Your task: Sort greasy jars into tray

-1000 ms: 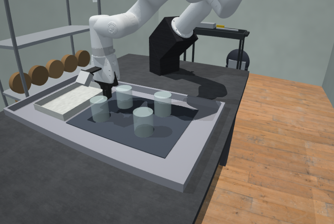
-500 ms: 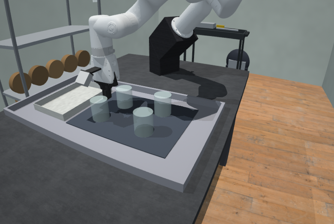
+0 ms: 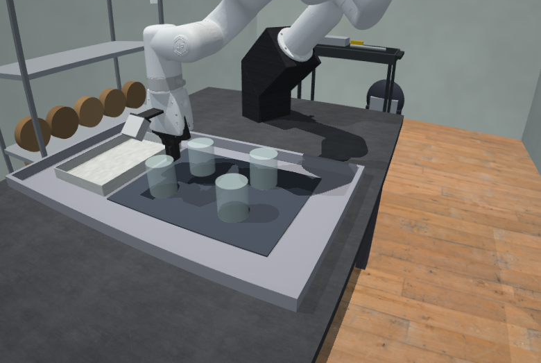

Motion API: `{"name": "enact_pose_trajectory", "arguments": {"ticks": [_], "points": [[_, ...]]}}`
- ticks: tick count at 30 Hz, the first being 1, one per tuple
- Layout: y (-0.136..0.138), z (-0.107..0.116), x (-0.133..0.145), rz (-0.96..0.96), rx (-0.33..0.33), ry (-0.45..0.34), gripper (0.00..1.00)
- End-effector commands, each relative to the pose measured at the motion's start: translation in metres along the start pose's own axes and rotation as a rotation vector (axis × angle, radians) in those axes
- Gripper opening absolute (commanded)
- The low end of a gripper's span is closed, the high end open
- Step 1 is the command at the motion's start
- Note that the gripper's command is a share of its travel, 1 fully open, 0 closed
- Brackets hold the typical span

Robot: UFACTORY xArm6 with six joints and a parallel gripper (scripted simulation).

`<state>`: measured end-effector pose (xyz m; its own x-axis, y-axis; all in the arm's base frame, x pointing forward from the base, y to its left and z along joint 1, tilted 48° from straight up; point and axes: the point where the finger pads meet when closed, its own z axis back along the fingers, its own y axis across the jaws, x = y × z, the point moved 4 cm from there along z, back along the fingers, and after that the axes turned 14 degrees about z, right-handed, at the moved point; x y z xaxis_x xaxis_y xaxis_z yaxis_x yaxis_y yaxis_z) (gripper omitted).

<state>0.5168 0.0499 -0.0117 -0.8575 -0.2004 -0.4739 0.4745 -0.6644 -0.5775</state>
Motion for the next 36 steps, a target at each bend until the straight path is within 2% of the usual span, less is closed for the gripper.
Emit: {"name": "enact_pose_trajectory", "arguments": {"ticks": [1, 36], "points": [[0.0007, 0.0017, -0.0021, 0.001, 0.002, 0.003, 0.0], [0.0017, 0.005, -0.0061, 0.001, 0.002, 0.003, 0.0]]}}
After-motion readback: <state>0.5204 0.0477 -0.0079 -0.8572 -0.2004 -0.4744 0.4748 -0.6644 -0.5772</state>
